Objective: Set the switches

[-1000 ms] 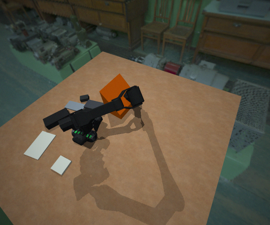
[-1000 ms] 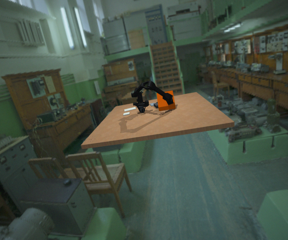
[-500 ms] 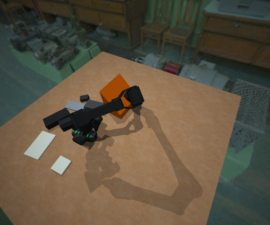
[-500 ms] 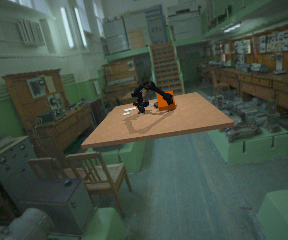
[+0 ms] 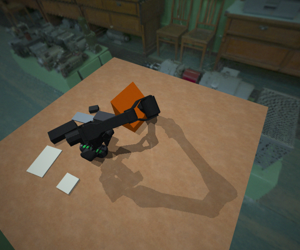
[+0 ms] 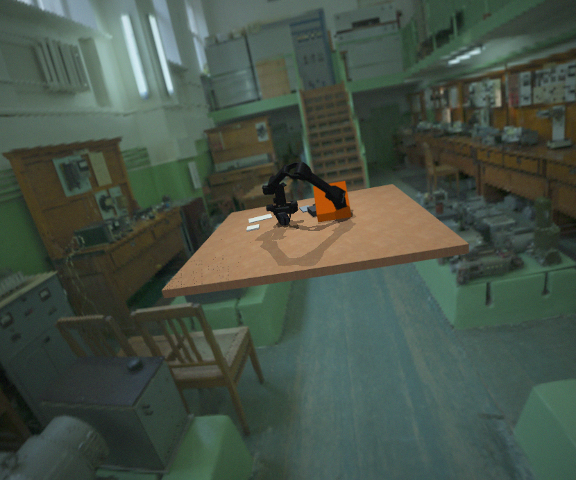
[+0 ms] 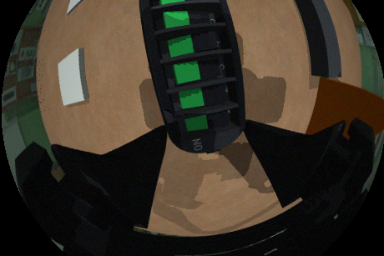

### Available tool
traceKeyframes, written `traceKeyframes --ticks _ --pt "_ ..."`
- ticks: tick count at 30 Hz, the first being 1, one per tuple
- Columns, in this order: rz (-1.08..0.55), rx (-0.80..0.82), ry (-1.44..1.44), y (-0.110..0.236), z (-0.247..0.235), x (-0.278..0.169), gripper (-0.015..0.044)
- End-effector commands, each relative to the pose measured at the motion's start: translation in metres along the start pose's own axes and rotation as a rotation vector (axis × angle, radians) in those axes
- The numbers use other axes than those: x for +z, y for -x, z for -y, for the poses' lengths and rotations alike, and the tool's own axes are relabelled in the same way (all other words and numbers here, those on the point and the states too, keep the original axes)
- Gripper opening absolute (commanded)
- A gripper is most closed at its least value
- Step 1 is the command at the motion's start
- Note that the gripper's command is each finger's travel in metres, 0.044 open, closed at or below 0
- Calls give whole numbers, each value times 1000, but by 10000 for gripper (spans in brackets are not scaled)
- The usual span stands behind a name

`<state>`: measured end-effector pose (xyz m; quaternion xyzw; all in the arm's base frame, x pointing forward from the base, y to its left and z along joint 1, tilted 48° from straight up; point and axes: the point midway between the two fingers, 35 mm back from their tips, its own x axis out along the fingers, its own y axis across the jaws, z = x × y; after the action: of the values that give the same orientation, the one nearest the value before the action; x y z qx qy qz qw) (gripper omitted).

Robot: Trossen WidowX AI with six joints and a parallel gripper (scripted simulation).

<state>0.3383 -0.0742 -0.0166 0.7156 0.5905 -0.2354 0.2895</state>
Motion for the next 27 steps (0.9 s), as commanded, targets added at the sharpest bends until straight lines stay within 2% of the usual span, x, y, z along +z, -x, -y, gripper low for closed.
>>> traceKeyframes --ticks 1,10,11,23,27 --pt "-5 -36 -23 -6 11 -1 0" --pt "-5 -36 -23 -6 11 -1 0" --pt "0 0 0 0 0 0 26" --pt "0 -2 -1 2 0 0 341" --pt "-2 -30 -19 38 -3 1 440"
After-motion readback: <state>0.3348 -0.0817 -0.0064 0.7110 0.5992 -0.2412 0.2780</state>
